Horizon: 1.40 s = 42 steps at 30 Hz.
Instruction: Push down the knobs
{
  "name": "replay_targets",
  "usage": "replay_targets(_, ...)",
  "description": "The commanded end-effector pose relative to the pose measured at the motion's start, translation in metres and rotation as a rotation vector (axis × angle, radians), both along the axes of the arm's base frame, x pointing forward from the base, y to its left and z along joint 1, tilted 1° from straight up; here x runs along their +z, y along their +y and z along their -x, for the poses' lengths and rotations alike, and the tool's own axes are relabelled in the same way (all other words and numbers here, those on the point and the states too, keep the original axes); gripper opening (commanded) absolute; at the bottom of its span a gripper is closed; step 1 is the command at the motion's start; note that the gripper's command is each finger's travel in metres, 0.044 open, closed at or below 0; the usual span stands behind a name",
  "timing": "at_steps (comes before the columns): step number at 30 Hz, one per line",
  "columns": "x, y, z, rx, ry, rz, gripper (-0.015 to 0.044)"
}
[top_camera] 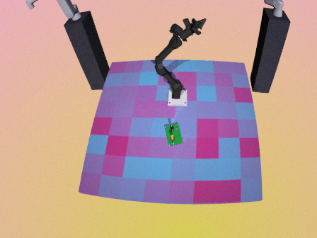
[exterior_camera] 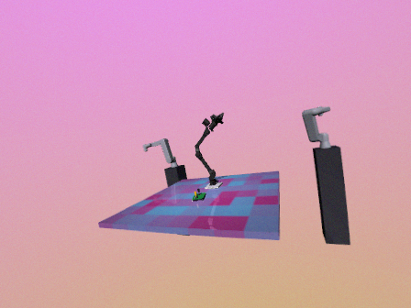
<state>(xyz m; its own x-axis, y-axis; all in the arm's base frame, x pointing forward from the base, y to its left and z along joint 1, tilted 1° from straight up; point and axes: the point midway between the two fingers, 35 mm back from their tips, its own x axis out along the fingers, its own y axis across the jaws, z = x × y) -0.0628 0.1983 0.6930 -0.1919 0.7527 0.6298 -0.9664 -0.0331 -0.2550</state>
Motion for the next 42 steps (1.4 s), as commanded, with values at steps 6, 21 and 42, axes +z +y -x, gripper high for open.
replay_targets(6, -0.049, 0.064, -0.027, -0.168, -0.048, 0.214, 0.0)
replay_targets(21, -0.136, 0.132, -0.12, -0.447, 0.009, 0.555, 0.0)
replay_targets(42, -0.276, 0.118, -0.28, -0.785, 0.294, 1.022, 0.0)
